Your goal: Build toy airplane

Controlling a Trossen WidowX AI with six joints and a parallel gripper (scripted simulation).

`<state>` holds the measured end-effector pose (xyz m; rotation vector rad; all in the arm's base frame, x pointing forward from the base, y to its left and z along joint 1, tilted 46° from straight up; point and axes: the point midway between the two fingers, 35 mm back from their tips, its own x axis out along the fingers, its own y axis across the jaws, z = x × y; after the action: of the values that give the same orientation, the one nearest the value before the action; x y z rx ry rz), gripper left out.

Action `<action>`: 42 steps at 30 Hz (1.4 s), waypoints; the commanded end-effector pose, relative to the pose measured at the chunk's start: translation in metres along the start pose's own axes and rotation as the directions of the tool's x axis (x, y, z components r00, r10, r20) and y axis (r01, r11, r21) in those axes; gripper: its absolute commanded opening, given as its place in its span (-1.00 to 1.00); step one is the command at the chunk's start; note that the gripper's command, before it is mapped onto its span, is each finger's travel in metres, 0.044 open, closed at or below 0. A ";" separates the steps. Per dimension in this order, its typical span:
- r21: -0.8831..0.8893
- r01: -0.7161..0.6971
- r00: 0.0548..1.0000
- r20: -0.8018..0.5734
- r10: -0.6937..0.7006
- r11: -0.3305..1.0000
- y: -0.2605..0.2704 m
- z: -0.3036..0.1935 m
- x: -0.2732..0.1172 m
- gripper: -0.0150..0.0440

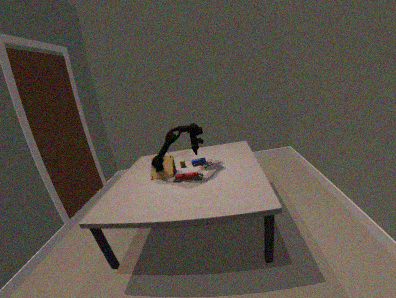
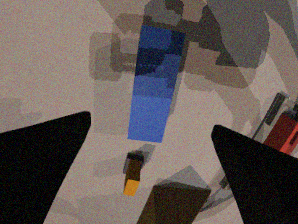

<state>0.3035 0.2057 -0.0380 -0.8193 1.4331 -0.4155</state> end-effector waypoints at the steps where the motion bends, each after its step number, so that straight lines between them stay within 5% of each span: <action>1: 0.032 -0.014 1.000 0.005 0.013 0.999 -0.001 0.005 -0.001 1.00; 42: 0.034 -0.010 1.000 0.006 0.010 0.999 -0.001 0.006 0.086 1.00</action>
<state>0.3212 0.1512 -0.0942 -0.7740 1.4161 -0.4282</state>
